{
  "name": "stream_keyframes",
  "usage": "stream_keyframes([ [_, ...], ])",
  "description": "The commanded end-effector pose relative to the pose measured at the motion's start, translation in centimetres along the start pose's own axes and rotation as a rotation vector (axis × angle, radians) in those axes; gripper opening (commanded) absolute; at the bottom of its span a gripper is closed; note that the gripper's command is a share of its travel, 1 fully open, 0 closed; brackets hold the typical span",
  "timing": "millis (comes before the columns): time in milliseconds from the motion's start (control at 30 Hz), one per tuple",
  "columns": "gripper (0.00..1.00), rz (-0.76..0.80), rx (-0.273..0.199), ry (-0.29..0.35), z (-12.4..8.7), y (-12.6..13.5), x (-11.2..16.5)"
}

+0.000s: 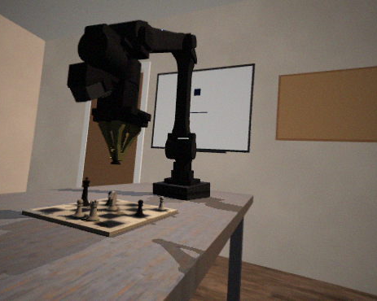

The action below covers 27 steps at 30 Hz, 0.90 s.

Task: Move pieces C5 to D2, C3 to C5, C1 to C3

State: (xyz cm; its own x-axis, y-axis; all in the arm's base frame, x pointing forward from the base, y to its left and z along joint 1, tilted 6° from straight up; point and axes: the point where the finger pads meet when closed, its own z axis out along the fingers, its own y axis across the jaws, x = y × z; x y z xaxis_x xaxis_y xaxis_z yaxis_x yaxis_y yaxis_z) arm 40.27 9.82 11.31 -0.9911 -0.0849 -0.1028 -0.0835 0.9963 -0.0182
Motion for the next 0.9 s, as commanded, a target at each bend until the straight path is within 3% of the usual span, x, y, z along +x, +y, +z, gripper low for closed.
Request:
stream_keyframes([
  [0,0.0,-0.021,-0.006,-0.009,0.5,0.2,-0.5],
  [400,0.0,-0.015,-0.005,-0.008,5.0,-0.1,-0.4],
  [500,0.0,-0.016,-0.009,-0.032,4.8,0.2,-1.6],
  [533,0.0,-0.015,-0.005,-0.007,6.1,-0.1,-0.4],
  [667,0.0,-0.013,-0.004,-0.007,7.9,-0.2,-0.4],
  [867,0.0,-0.015,-0.006,-0.014,9.3,0.0,-0.8],
])
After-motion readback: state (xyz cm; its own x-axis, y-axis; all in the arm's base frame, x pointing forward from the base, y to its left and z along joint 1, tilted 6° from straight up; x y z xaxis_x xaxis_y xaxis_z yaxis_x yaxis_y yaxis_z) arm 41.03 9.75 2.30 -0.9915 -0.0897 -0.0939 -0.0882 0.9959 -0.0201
